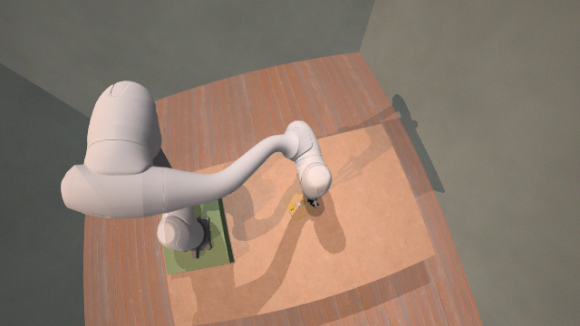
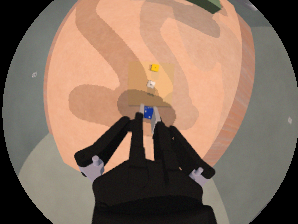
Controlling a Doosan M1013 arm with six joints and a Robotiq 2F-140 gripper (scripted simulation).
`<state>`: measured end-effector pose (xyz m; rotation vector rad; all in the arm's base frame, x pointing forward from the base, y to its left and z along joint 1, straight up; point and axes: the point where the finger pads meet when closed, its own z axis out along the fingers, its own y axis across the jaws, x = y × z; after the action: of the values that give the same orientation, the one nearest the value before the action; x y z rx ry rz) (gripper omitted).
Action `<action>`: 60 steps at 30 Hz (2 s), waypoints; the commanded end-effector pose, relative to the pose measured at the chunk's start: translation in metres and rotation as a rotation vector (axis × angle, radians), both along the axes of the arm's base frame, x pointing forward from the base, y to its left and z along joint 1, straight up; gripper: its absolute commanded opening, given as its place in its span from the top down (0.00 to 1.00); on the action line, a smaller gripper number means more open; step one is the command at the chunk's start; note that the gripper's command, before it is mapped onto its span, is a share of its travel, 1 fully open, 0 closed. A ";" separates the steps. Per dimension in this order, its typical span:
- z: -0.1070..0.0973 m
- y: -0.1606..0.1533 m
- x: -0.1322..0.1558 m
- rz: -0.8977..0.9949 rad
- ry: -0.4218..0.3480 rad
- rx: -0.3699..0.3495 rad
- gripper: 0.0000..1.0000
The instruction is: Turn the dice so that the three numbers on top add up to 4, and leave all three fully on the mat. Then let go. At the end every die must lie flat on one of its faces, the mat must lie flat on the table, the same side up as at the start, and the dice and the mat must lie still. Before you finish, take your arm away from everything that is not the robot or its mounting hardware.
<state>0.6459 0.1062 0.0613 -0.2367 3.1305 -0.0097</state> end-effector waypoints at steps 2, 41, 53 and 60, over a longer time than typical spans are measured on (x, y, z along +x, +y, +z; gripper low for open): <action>0.000 -0.001 0.001 0.010 0.002 0.006 0.91; -0.091 -0.001 0.001 0.010 0.002 0.006 0.91; -0.096 -0.001 0.001 0.010 0.002 0.006 0.91; -0.096 -0.001 0.001 0.010 0.002 0.006 0.91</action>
<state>0.6468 0.1049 -0.0347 -0.2524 3.1313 -0.0004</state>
